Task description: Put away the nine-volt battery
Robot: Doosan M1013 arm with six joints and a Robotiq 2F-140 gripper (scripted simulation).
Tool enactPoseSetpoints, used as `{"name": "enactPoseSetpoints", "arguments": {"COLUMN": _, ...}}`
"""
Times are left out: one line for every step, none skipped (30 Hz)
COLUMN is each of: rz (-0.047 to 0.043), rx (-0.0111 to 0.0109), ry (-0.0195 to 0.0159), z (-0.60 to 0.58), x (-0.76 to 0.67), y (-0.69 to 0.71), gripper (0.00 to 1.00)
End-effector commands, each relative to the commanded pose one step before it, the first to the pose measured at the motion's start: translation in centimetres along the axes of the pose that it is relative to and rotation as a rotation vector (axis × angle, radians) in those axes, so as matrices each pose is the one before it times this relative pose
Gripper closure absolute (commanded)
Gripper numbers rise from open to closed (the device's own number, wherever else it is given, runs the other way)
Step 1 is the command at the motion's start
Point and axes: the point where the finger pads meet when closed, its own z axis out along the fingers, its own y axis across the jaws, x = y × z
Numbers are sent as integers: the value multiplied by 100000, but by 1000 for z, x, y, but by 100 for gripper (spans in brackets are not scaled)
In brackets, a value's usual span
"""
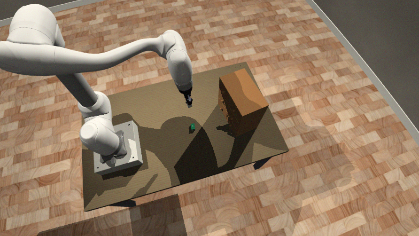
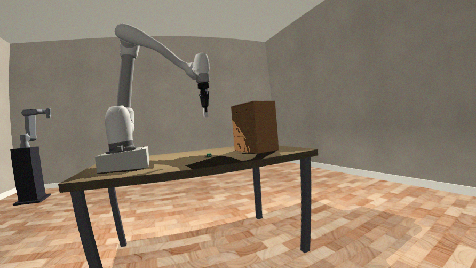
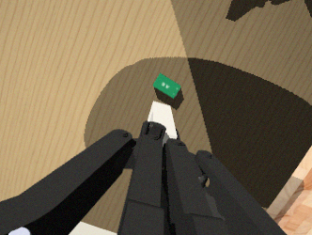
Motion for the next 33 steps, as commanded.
{"name": "enactPoseSetpoints", "arguments": {"rz": -1, "rx": 7, "ry": 2677, "z": 209, "x": 216, "y": -5, "gripper": 100}}
{"name": "enactPoseSetpoints", "arguments": {"rz": -4, "rx": 6, "ry": 1569, "z": 140, "x": 127, "y": -1, "gripper": 100}}
{"name": "enactPoseSetpoints", "arguments": {"rz": -1, "rx": 1, "ry": 1853, "z": 162, "x": 146, "y": 0, "gripper": 100}}
{"name": "enactPoseSetpoints", "arguments": {"rz": 3, "rx": -5, "ry": 2143, "z": 184, "x": 165, "y": 2, "gripper": 100}}
{"name": "enactPoseSetpoints", "arguments": {"rz": -4, "rx": 6, "ry": 2413, "z": 222, "x": 183, "y": -1, "gripper": 100}}
{"name": "enactPoseSetpoints", "arguments": {"rz": 2, "rx": -5, "ry": 2708, "z": 244, "x": 198, "y": 2, "gripper": 100}}
{"name": "enactPoseSetpoints", "arguments": {"rz": -2, "rx": 3, "ry": 2976, "z": 281, "x": 211, "y": 0, "gripper": 100}}
{"name": "enactPoseSetpoints", "arguments": {"rz": -3, "rx": 5, "ry": 3245, "z": 313, "x": 221, "y": -1, "gripper": 100}}
{"name": "enactPoseSetpoints", "arguments": {"rz": 3, "rx": -7, "ry": 3510, "z": 339, "x": 226, "y": 3, "gripper": 100}}
{"name": "enactPoseSetpoints", "arguments": {"rz": 1, "rx": -3, "ry": 3749, "z": 374, "x": 229, "y": 2, "gripper": 100}}
{"name": "enactPoseSetpoints", "arguments": {"rz": -6, "rx": 13, "ry": 3970, "z": 411, "x": 229, "y": -3, "gripper": 100}}
{"name": "enactPoseSetpoints", "arguments": {"rz": -4, "rx": 10, "ry": 4185, "z": 439, "x": 224, "y": -2, "gripper": 100}}
{"name": "enactPoseSetpoints", "arguments": {"rz": -4, "rx": 10, "ry": 4381, "z": 467, "x": 215, "y": -2, "gripper": 100}}
{"name": "enactPoseSetpoints", "arguments": {"rz": -4, "rx": 12, "ry": 4560, "z": 495, "x": 203, "y": -3, "gripper": 100}}
{"name": "enactPoseSetpoints", "arguments": {"rz": 0, "rx": 0, "ry": 0, "z": 0, "x": 0, "y": 0, "gripper": 100}}
{"name": "enactPoseSetpoints", "arguments": {"rz": 0, "rx": 0, "ry": 0, "z": 0, "x": 0, "y": 0, "gripper": 100}}
{"name": "enactPoseSetpoints", "arguments": {"rz": -6, "rx": 20, "ry": 4730, "z": 522, "x": 187, "y": -5, "gripper": 100}}
{"name": "enactPoseSetpoints", "arguments": {"rz": -9, "rx": 38, "ry": 4905, "z": 550, "x": 170, "y": -11, "gripper": 100}}
{"name": "enactPoseSetpoints", "arguments": {"rz": -8, "rx": 37, "ry": 4344, "z": 490, "x": 127, "y": -11, "gripper": 100}}
{"name": "enactPoseSetpoints", "arguments": {"rz": 14, "rx": -100, "ry": 3266, "z": 370, "x": 69, "y": 34, "gripper": 100}}
{"name": "enactPoseSetpoints", "arguments": {"rz": -34, "rx": 272, "ry": 2095, "z": 243, "x": 66, "y": -86, "gripper": 100}}
{"name": "enactPoseSetpoints", "arguments": {"rz": 3, "rx": -45, "ry": 1912, "z": 219, "x": 33, "y": 15, "gripper": 100}}
{"name": "enactPoseSetpoints", "arguments": {"rz": 12, "rx": -128, "ry": 1588, "z": 181, "x": 9, "y": 41, "gripper": 100}}
{"name": "enactPoseSetpoints", "arguments": {"rz": -29, "rx": 345, "ry": 1103, "z": 123, "x": 53, "y": -110, "gripper": 100}}
{"name": "enactPoseSetpoints", "arguments": {"rz": -12, "rx": 126, "ry": 1074, "z": 120, "x": 35, "y": -40, "gripper": 100}}
{"name": "enactPoseSetpoints", "arguments": {"rz": 4, "rx": -93, "ry": 1012, "z": 116, "x": 8, "y": 30, "gripper": 100}}
{"name": "enactPoseSetpoints", "arguments": {"rz": 18, "rx": -306, "ry": 918, "z": 112, "x": -29, "y": 98, "gripper": 100}}
{"name": "enactPoseSetpoints", "arguments": {"rz": 8, "rx": -41, "ry": 738, "z": 97, "x": -29, "y": 13, "gripper": 100}}
{"name": "enactPoseSetpoints", "arguments": {"rz": -8, "rx": 309, "ry": 668, "z": 83, "x": 11, "y": -98, "gripper": 100}}
{"name": "enactPoseSetpoints", "arguments": {"rz": -5, "rx": 196, "ry": 684, "z": 81, "x": 14, "y": -62, "gripper": 100}}
{"name": "enactPoseSetpoints", "arguments": {"rz": -3, "rx": 81, "ry": 688, "z": 79, "x": 14, "y": -25, "gripper": 100}}
{"name": "enactPoseSetpoints", "arguments": {"rz": 0, "rx": 0, "ry": 0, "z": 0, "x": 0, "y": 0, "gripper": 100}}
{"name": "enactPoseSetpoints", "arguments": {"rz": 0, "rx": 0, "ry": 0, "z": 0, "x": 0, "y": 0, "gripper": 100}}
